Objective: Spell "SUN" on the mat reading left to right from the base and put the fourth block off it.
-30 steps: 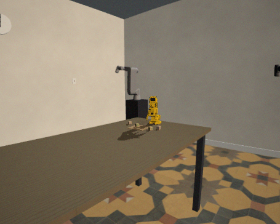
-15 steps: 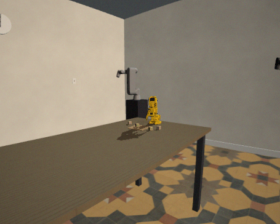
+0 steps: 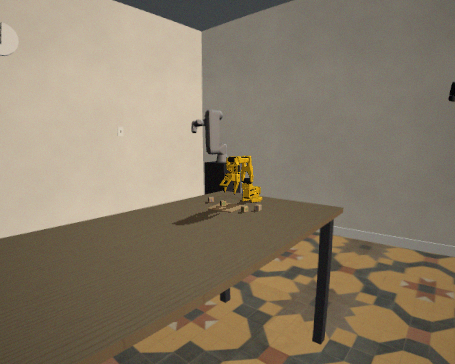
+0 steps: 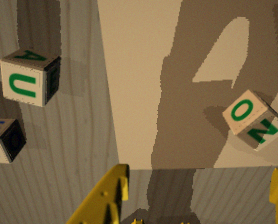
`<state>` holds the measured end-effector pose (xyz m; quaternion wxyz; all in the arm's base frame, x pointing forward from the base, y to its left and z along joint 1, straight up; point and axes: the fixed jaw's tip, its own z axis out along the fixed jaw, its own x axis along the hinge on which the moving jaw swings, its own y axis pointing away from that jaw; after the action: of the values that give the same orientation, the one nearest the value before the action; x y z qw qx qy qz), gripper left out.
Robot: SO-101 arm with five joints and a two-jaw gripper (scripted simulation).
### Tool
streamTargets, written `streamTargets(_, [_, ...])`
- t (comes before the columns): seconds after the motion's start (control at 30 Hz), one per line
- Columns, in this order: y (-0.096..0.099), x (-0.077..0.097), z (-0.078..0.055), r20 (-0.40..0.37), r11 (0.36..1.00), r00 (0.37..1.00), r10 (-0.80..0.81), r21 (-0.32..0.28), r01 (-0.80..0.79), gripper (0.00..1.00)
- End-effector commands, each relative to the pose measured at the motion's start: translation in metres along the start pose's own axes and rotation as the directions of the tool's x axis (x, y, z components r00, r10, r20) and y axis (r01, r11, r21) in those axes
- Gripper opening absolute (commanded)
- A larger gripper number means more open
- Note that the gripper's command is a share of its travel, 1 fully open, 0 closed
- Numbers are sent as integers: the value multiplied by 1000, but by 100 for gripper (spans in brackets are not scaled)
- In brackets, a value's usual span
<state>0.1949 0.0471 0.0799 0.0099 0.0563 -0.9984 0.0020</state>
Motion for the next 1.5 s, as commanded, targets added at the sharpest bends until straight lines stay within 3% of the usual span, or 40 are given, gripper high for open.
streamTargets(0.0, [-28, 2, -13, 69, 990, 987, 142, -10, -142, 32])
streamTargets(0.23, [-53, 12, -13, 60, 961, 959, 277, -12, -277, 32])
streamTargets(1.13, [-59, 12, -13, 60, 953, 951, 304, -13, -304, 32])
streamTargets(1.3, [-80, 13, -12, 61, 914, 912, 405, -15, -405, 32])
streamTargets(1.47, [-117, 21, -11, 62, 826, 824, 563, -18, -563, 32])
